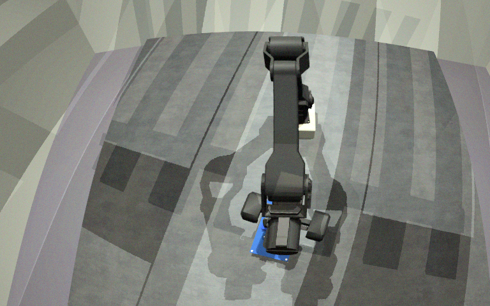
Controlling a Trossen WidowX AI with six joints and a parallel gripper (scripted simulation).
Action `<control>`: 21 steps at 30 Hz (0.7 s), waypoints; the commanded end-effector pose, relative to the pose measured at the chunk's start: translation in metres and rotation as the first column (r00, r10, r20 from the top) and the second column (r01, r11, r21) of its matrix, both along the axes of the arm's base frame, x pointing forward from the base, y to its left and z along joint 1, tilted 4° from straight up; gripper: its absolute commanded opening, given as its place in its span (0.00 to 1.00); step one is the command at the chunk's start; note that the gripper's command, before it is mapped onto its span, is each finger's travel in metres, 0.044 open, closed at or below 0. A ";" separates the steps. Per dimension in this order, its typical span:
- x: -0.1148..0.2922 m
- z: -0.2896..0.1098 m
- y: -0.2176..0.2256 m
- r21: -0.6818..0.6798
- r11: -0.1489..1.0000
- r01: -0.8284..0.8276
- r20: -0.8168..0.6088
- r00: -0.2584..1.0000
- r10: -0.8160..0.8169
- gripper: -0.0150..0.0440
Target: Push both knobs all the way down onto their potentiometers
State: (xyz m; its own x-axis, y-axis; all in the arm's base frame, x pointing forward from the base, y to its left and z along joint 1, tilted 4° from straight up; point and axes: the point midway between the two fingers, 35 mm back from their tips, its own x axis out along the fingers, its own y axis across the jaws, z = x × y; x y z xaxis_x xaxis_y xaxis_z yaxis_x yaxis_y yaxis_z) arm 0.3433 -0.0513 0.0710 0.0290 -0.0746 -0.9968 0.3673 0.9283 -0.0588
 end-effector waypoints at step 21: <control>0.001 -0.012 -0.002 -0.003 1.000 -0.001 -0.007 1.000 0.001 0.25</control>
